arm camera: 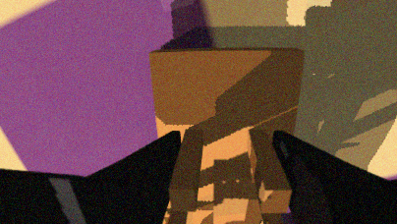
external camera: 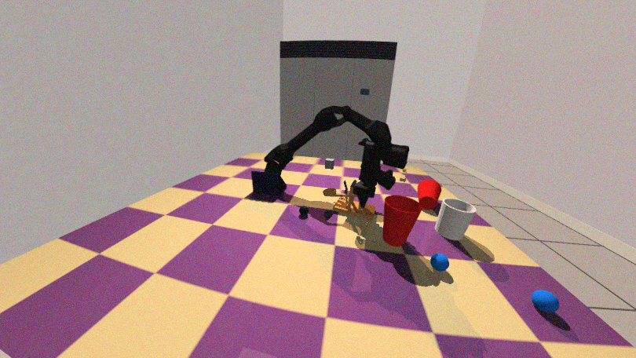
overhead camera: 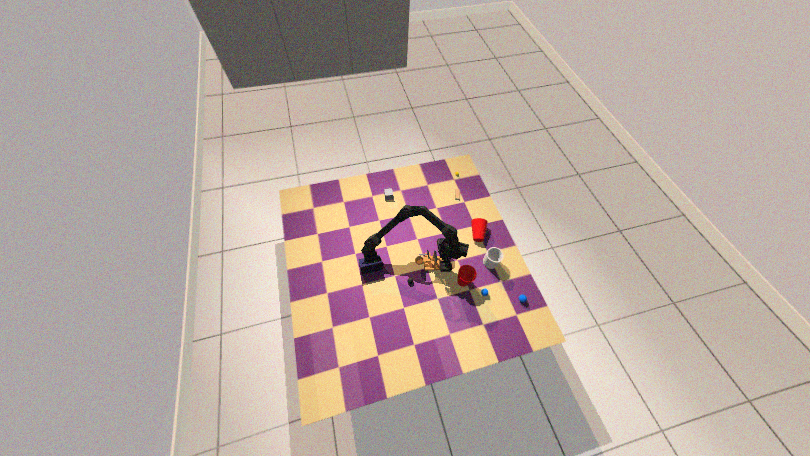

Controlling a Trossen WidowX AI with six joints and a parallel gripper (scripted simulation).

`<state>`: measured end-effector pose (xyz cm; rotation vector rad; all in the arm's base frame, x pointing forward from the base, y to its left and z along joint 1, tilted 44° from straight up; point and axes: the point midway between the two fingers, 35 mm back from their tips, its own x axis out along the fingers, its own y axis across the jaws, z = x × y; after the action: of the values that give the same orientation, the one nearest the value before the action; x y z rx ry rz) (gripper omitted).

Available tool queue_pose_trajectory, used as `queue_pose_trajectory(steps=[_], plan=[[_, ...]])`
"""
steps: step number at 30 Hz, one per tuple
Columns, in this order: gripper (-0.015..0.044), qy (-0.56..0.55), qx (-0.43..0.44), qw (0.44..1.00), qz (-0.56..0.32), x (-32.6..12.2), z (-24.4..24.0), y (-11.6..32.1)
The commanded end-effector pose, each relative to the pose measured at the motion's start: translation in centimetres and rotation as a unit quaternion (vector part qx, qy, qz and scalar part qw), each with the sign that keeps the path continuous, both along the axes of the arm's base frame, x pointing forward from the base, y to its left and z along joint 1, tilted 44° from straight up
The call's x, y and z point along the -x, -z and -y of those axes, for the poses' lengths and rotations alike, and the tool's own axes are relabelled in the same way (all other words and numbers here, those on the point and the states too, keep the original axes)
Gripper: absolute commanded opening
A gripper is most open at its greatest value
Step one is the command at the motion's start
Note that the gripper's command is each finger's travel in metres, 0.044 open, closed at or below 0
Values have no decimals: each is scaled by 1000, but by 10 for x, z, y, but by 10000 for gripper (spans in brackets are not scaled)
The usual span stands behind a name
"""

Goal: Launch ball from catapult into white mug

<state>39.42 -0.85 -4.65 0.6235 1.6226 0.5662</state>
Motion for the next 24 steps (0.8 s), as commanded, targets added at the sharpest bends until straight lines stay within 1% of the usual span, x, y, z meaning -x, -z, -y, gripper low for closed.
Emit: queue_pose_trajectory(steps=[1,5,7,12,14,16,17,24], plan=[[289,0,0,1000,0,0,1,0],[394,0,0,1000,0,-1,2,-2],[440,1,1,1000,0,-4,13,-12],[440,4,2,1000,-2,-9,56,-57],[440,4,1,1000,-3,-8,67,-69],[440,4,1,1000,-3,-8,68,-71],[440,9,1,1000,4,-11,59,-62],[440,6,-1,1000,2,-7,65,-67]])
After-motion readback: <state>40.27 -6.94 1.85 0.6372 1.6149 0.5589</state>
